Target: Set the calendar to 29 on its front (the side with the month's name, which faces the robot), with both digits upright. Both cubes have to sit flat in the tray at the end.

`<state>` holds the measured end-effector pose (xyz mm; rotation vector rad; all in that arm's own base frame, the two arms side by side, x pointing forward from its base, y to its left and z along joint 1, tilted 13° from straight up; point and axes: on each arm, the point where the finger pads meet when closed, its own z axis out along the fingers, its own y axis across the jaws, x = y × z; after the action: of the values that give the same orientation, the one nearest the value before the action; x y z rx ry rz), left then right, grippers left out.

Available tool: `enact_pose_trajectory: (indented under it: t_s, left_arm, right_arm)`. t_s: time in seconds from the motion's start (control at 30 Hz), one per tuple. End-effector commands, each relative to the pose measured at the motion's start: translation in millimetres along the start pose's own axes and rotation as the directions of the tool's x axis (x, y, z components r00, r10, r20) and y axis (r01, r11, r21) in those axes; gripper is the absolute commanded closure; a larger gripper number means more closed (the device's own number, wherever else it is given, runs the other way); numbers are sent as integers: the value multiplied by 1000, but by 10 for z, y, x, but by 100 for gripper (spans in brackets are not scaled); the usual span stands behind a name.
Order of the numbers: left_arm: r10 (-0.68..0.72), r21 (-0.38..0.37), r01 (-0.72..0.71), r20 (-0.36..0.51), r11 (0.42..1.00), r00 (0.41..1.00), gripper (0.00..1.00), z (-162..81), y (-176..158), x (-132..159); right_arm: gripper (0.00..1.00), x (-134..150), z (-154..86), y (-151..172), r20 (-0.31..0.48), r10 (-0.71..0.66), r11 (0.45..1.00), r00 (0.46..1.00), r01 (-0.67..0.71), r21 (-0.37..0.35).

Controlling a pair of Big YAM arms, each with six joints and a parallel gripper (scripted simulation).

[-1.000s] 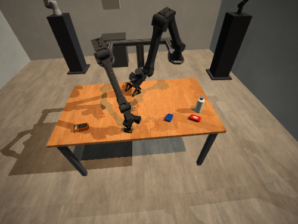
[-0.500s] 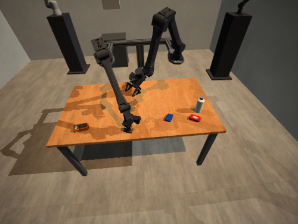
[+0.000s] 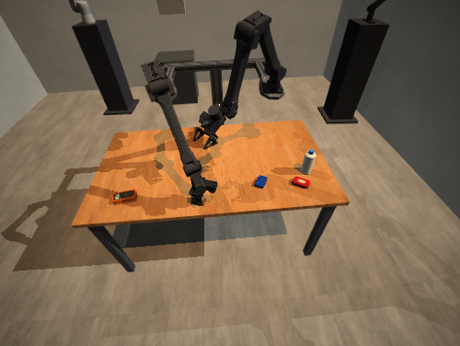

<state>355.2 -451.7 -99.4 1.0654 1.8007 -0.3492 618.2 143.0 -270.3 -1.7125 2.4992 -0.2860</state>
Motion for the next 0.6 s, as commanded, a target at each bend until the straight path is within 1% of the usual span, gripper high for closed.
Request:
enact_pose_trajectory:
  t_s: [0.0, 0.1, 0.27, 0.3, 0.37, 0.43, 0.57]
  left_arm:
    - [0, -1, 0, 16, 1000, 1000, 0, 22, 7, -86]
    - [0, -1, 0, 16, 1000, 1000, 0, 22, 7, -86]
    - [0, -1, 0, 16, 1000, 1000, 0, 22, 7, -86]
    - [0, -1, 0, 16, 1000, 1000, 0, 22, 7, -86]
    - [0, -1, 0, 16, 1000, 1000, 0, 22, 7, -86]
    - [0, -1, 0, 16, 1000, 1000, 0, 22, 7, -86]
    - [0, -1, 0, 16, 1000, 1000, 0, 22, 7, -86]
  right_arm:
    - [74, -7, 169, -146, 14, 11, 1000, 1000, -11, 22]
    - [74, -49, 224, -72, 8, 23, 1000, 1000, -23, 11]
    - [74, -32, 261, -71, 6, 35, 999, 999, -36, 6]
    - [74, -33, 120, -103, 6, 36, 999, 999, -36, 6]
    - [74, -33, 120, -103, 6, 36, 999, 999, -36, 6]
    - [74, -44, 9, -132, 6, 36, 999, 999, -36, 6]
    - [74, -44, 9, -132, 6, 31, 1000, 1000, -31, 6]
